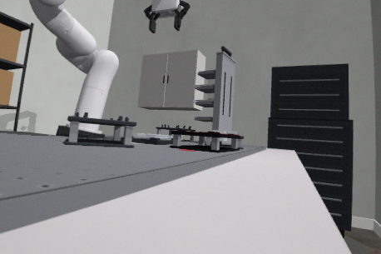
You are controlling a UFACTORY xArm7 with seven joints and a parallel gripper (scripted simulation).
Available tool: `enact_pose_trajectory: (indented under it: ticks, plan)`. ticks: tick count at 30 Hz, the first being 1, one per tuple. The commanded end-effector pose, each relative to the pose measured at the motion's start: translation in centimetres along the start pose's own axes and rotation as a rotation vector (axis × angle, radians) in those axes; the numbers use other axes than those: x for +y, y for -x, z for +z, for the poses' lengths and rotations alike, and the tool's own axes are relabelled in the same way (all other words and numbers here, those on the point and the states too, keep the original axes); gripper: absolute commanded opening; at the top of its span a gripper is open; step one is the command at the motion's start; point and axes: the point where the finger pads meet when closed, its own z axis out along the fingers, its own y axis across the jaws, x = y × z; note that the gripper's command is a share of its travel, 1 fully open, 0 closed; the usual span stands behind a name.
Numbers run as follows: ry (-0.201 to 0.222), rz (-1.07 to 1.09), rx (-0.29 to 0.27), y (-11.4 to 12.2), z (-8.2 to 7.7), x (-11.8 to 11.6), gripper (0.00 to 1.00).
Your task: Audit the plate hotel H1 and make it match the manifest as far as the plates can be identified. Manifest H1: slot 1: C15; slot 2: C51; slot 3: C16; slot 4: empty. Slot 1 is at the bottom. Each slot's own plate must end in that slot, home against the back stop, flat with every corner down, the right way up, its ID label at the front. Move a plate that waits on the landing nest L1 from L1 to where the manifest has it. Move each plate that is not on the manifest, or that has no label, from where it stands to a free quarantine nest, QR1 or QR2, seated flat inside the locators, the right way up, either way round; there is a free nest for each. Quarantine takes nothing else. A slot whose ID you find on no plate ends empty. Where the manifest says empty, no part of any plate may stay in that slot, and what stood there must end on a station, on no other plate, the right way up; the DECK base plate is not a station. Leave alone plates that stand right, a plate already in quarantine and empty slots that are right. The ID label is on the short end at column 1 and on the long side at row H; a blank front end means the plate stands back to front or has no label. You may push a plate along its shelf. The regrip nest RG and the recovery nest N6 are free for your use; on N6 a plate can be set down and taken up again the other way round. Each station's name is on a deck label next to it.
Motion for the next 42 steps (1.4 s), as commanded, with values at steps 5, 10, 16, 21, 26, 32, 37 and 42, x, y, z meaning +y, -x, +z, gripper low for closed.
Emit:
enact_pose_trajectory:
  ticks: [5,10,16,21,26,32,37,42]
  plan:
    - [-0.003,0.0,-0.001,0.0,1.1,0.0,1.0]
    - [-0.003,0.0,-0.001,0.0,1.9,0.0,1.0]
    - [-0.003,0.001,-0.001,0.0,2.6,0.0,1.0]
    - [-0.003,0.001,-0.001,0.0,3.4,0.0,1.0]
    - [-0.003,0.001,0.0,0.0,4.3,0.0,1.0]
    - [-0.003,0.001,0.0,0.0,4.9,0.0,1.0]
    - [-0.003,0.001,0.0,0.0,5.8,0.0,1.0]
    - [-0.003,0.001,0.0,0.0,6.6,0.0,1.0]
